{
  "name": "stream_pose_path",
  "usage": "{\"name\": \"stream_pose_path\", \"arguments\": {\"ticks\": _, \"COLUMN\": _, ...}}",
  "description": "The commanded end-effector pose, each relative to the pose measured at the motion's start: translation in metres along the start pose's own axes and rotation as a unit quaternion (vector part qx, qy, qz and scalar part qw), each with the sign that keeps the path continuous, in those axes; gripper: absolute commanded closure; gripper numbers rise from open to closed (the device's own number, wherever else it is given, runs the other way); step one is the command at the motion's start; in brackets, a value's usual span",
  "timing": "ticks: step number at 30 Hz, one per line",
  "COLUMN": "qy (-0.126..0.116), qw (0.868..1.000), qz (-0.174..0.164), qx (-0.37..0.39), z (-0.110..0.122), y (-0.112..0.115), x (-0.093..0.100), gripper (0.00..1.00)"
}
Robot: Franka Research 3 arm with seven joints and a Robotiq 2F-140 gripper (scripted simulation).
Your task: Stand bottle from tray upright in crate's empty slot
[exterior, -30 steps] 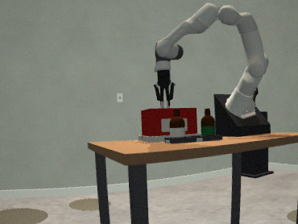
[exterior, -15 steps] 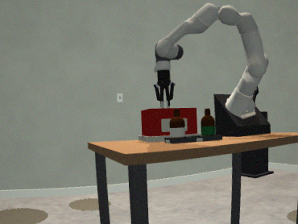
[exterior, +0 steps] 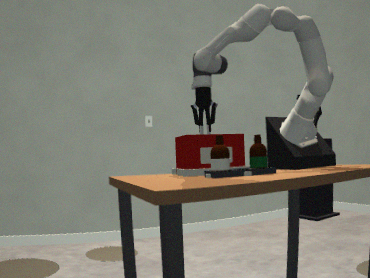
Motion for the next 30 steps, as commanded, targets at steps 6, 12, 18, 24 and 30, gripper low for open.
{"name": "stream_pose_path", "arguments": {"ticks": 6, "qy": -0.002, "qw": 1.000, "qz": -0.001, "qx": 0.002, "z": -0.0012, "y": 0.0002, "x": 0.0004, "gripper": 1.00}}
{"name": "stream_pose_path", "arguments": {"ticks": 12, "qy": -0.002, "qw": 1.000, "qz": -0.001, "qx": 0.002, "z": -0.0012, "y": 0.0002, "x": 0.0001, "gripper": 1.00}}
{"name": "stream_pose_path", "arguments": {"ticks": 18, "qy": -0.002, "qw": 1.000, "qz": -0.001, "qx": 0.002, "z": -0.0012, "y": 0.0002, "x": -0.0008, "gripper": 1.00}}
{"name": "stream_pose_path", "arguments": {"ticks": 24, "qy": -0.002, "qw": 1.000, "qz": -0.001, "qx": 0.002, "z": -0.0012, "y": 0.0002, "x": -0.0025, "gripper": 1.00}}
{"name": "stream_pose_path", "arguments": {"ticks": 30, "qy": -0.002, "qw": 1.000, "qz": -0.001, "qx": 0.002, "z": -0.0012, "y": 0.0002, "x": -0.0040, "gripper": 1.00}}
Point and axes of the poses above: the point where the finger pads meet when closed, its own x axis back along the fingers, its own z axis across the jaws, y = z × x, the point moved 2 cm from there along x, back along the fingers, and after that the axes turned 1 degree about -x, right-handed, at the moved point
